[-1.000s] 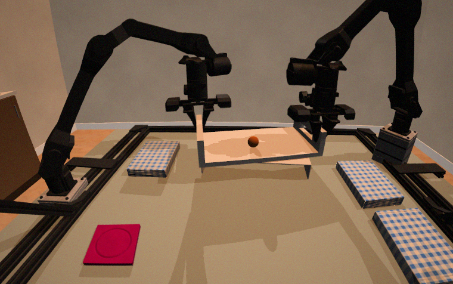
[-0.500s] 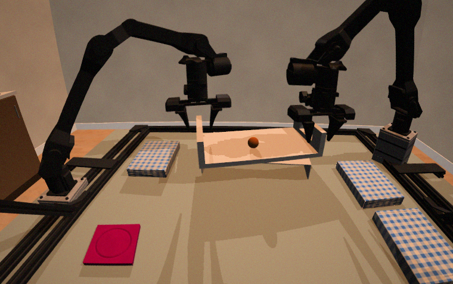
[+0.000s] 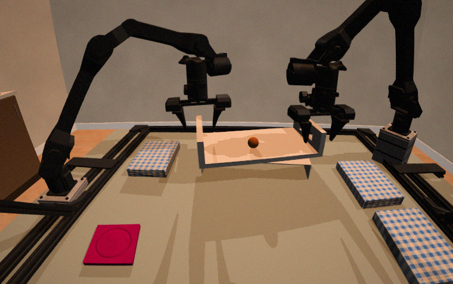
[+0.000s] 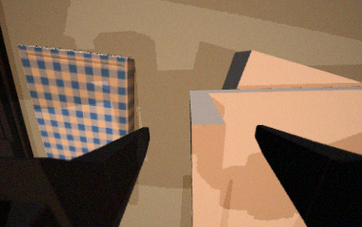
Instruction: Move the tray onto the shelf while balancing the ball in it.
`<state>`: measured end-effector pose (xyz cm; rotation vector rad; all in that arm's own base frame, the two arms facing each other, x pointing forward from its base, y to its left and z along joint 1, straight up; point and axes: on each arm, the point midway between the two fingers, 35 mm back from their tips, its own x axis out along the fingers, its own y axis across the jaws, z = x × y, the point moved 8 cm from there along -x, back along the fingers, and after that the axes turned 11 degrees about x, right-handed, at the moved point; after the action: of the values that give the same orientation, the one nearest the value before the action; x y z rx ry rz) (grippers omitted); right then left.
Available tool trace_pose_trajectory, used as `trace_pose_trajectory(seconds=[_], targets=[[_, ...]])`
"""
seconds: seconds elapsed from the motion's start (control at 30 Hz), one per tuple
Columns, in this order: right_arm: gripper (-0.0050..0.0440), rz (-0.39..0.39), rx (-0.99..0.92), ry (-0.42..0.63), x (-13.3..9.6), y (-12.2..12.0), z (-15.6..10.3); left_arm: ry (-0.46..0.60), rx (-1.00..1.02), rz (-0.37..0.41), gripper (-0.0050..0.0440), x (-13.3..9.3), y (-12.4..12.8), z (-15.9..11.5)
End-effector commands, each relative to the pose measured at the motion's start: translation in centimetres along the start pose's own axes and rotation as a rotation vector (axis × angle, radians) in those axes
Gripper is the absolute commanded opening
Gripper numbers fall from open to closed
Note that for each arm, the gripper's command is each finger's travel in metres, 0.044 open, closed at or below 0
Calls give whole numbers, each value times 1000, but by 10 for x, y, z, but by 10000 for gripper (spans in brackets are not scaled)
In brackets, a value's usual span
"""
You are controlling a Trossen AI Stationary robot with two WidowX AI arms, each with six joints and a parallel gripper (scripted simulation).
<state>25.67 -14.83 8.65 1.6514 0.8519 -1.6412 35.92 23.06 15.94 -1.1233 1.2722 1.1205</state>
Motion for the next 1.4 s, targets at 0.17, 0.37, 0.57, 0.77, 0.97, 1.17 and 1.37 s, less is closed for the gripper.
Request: trace_pose_trajectory(seconds=[0.17,0.37,0.57,0.77,0.97,1.17,1.37], targets=[[400,13,-19,18,-44,-18,-7,-10,-13,-20,400,-45,19,-5],[400,-3,2,-5,-70,-39,-1,-7,2,-4,400,-69,40,0],[400,-3,2,-5,-70,-39,-1,-7,2,-4,400,-69,40,0],[400,-3,2,-5,-70,-39,-1,-7,2,-4,400,-69,40,0],[400,-3,2,-5,-70,-39,-1,-7,2,-4,400,-69,40,0],[400,-3,2,-5,-70,-39,-1,-7,2,-4,400,-69,40,0],[400,-3,2,-5,-70,-39,-1,-7,2,-4,400,-69,40,0]])
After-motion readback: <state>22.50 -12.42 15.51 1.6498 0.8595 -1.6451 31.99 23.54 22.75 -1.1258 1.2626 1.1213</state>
